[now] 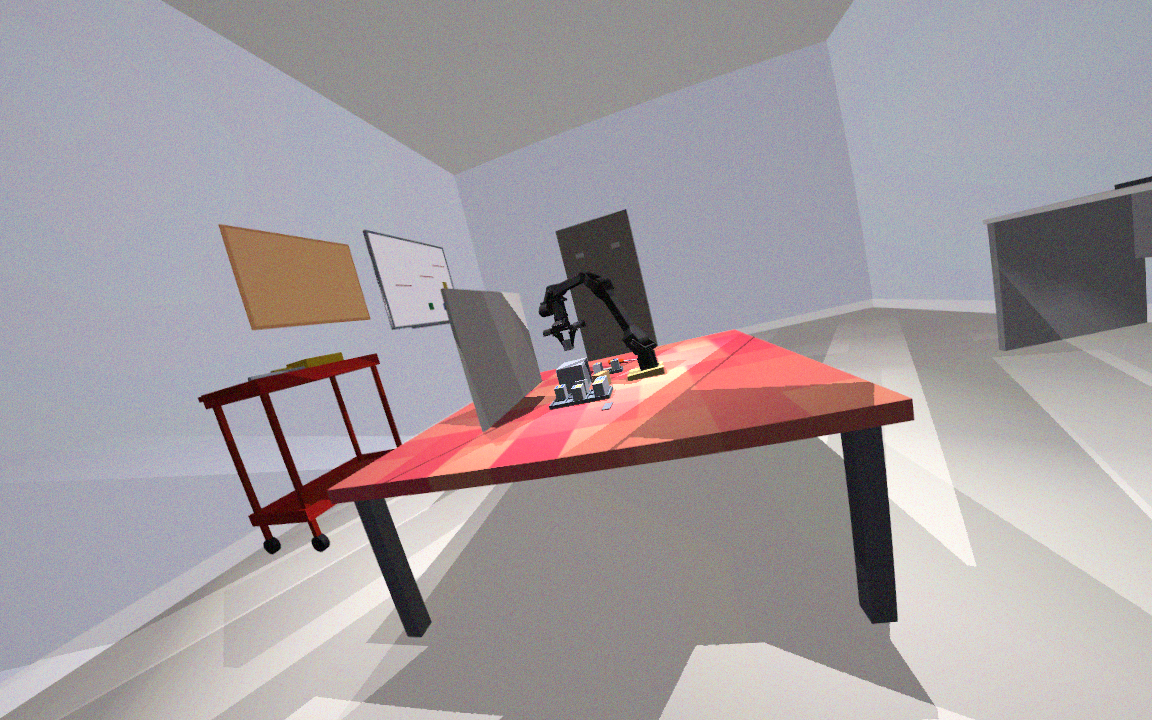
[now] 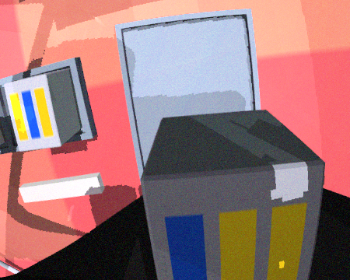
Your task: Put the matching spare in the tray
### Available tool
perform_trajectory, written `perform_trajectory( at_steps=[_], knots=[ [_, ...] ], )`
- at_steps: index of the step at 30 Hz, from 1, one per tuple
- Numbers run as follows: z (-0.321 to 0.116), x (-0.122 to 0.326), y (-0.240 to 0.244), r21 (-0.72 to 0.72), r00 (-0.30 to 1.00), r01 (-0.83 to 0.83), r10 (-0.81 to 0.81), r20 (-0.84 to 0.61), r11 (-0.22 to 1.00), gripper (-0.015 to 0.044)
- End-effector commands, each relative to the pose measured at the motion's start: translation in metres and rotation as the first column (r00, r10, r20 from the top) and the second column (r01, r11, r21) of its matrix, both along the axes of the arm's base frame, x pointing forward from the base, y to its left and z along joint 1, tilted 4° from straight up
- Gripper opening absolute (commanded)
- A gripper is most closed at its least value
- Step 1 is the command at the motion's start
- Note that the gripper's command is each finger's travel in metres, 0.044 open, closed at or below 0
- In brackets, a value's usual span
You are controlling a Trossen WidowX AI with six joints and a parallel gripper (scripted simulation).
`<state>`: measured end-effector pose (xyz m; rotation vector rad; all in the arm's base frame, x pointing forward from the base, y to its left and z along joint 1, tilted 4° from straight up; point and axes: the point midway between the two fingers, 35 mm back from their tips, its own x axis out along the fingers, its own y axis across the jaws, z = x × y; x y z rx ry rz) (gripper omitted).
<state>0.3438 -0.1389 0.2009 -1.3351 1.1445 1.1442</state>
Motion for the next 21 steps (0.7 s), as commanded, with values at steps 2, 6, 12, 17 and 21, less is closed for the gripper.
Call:
perform_trajectory(
  at_steps=[2,6,12,17,21],
  knots=[
    [-0.005,0.0,0.0,0.005,1.0,-0.004,0.004,-0.002,1.0,0.0],
    [-0.007,0.001,0.0,0.005,1.0,-0.004,0.004,-0.002,1.0,0.0],
    [-0.011,0.002,0.0,0.005,1.0,-0.004,0.004,-0.002,1.0,0.0],
    [-0.015,0.003,-0.001,0.004,1.0,-0.004,0.004,-0.002,1.0,0.0],
    [-0.017,0.004,-0.001,0.004,1.0,-0.004,0.004,-0.002,1.0,0.0]
  ],
)
